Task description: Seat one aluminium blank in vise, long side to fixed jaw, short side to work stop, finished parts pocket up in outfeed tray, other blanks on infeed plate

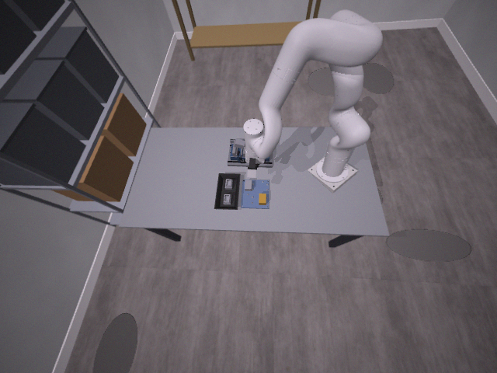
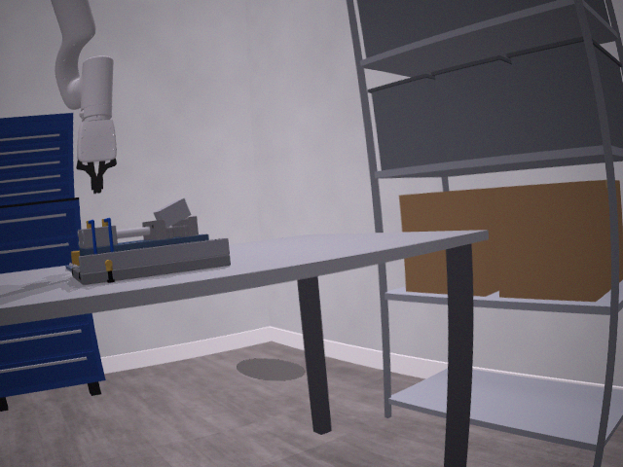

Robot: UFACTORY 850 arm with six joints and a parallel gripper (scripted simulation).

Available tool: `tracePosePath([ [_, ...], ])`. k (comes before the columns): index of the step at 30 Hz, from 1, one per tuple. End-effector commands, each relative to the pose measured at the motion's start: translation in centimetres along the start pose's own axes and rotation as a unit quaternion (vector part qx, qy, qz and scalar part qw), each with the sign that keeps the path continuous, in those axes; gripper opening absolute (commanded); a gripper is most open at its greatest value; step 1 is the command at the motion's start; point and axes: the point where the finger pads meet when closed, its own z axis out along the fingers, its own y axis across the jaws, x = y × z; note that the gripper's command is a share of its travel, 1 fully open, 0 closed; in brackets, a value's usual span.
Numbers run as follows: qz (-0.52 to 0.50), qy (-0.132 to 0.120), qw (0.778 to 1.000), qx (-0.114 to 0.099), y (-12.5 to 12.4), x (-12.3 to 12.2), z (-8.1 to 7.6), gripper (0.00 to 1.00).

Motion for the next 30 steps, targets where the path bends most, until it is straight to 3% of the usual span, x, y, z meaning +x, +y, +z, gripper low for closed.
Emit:
tracePosePath([
  [1,0.000,0.000,1.000,-0.001,0.1,0.0,-0.3,0.00],
  [6,0.000,0.000,1.000,-0.001,0.7,0.1,-0.4,0.00],
  [9,0.000,-0.001,1.000,-0.001,4.7,0.4,-0.6,0.00],
  [12,0.001,-0.001,1.000,-0.001,5.3,0.4,-0.6,0.00],
  [13,0.001,-0.001,1.000,-0.001,7.8,0.5,-0.7,0.00],
  [24,0.000,0.000,1.000,-0.001,16.3,0.5,-0.3,0.00],
  [30,0.000,0.001,1.000,-0.001,16.7,0.4,-0.3,0.00],
])
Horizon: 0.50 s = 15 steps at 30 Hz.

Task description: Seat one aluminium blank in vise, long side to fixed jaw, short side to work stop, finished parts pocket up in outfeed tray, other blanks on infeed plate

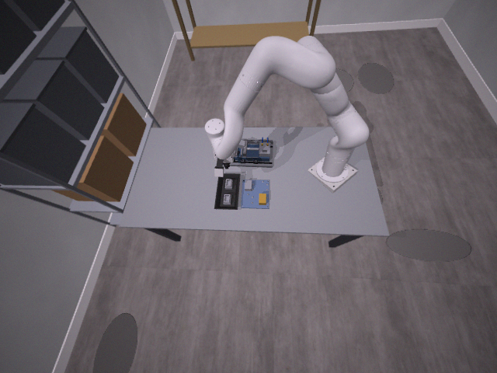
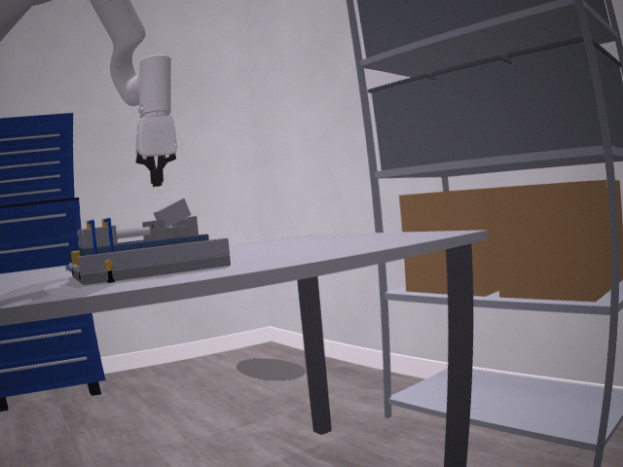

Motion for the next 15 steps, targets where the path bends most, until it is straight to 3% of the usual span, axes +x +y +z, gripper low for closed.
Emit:
tracePosePath([
  [1,0.000,0.000,1.000,0.001,0.49,0.05,-0.07,0.00],
  [15,0.000,0.000,1.000,0.001,0.51,0.06,0.72,0.00],
])
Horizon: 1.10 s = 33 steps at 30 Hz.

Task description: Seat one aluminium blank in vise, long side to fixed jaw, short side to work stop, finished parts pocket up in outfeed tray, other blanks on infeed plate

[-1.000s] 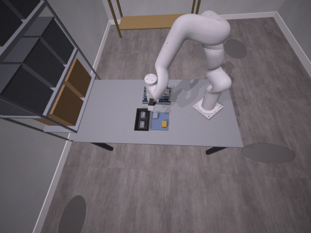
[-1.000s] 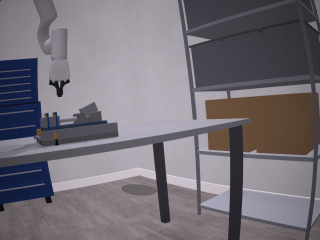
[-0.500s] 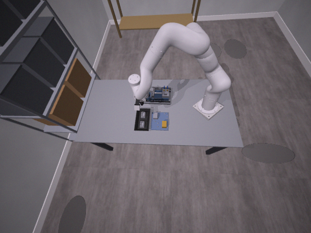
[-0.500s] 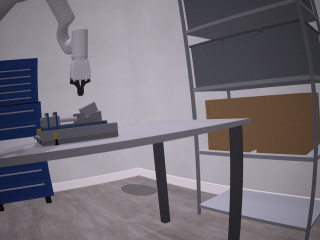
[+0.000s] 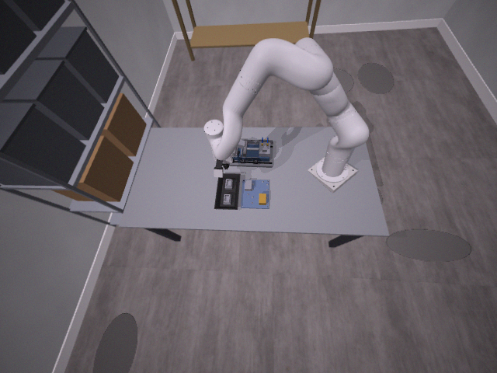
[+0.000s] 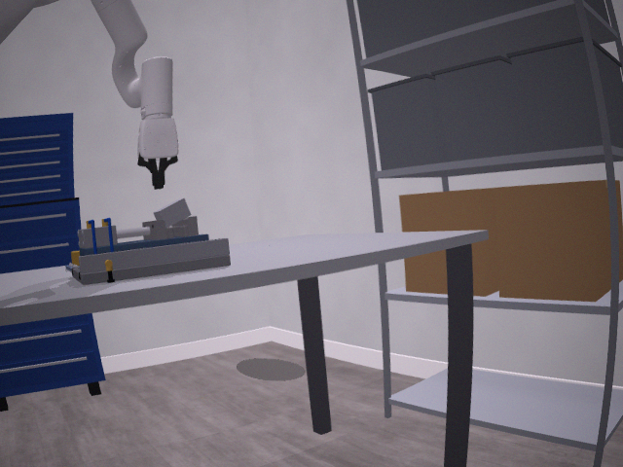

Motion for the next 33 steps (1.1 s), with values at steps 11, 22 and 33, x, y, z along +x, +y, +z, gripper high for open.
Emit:
tracePosePath([
  [11,0.000,0.000,1.000,-0.001,0.1,0.0,1.7,0.00],
  [22,0.000,0.000,1.000,-0.001,0.2,0.0,3.5,0.00],
  [33,0.000,0.000,1.000,-0.001,0.3,0.1,5.2,0.00],
])
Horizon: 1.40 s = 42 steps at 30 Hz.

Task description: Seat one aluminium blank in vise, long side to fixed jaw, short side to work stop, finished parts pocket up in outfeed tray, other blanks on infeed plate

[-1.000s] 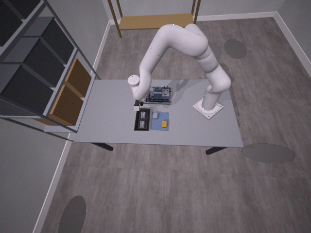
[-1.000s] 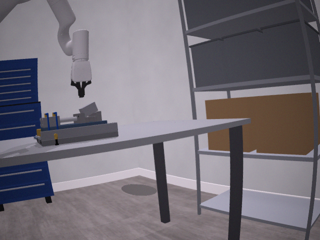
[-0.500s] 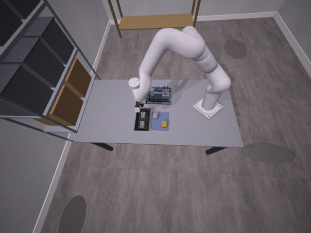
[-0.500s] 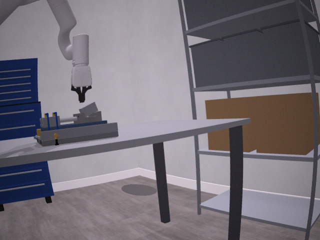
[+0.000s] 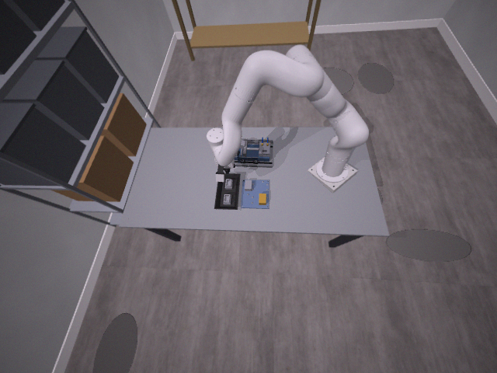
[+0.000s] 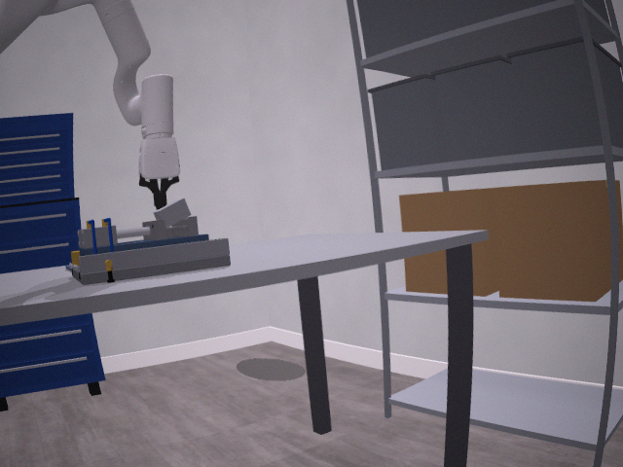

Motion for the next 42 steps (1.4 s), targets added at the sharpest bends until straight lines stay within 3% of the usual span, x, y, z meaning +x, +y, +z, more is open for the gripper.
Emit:
tracePosePath([
  [1,0.000,0.000,1.000,-0.001,0.11,0.02,0.28,0.00],
  [42,0.000,0.000,1.000,-0.001,0.13,0.02,0.83,0.00],
])
